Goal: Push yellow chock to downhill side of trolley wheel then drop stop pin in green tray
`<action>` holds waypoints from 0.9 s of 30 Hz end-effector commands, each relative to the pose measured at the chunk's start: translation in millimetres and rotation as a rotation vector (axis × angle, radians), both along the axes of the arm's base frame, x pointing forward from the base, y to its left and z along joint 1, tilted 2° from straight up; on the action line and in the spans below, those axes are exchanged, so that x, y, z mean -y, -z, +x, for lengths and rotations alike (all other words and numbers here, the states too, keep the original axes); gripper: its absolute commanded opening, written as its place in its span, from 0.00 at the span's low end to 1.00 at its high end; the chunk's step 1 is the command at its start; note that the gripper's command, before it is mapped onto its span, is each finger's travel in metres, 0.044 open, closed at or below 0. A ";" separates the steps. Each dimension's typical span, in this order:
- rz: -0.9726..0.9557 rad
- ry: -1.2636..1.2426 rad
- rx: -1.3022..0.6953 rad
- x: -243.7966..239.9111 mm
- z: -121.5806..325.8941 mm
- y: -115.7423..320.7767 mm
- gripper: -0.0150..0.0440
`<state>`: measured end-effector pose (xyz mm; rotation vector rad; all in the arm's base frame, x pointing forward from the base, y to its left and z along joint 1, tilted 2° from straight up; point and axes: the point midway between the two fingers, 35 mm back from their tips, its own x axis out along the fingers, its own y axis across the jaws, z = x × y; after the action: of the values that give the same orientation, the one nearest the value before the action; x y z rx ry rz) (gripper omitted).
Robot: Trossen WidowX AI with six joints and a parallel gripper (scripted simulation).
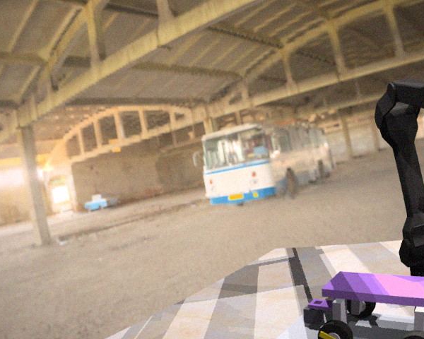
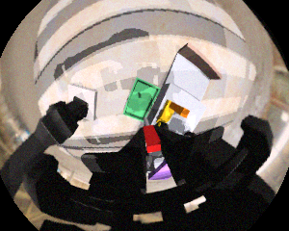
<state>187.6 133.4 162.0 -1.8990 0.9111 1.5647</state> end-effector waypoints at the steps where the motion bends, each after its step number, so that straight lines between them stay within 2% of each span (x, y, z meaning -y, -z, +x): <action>1: 0.014 -0.096 -0.021 1.4 -0.8 0.0 0.25; 27: 0.076 -0.876 -0.120 5.9 1.0 -1.1 0.25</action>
<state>189.1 128.0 162.4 -2.2817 0.0954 2.1261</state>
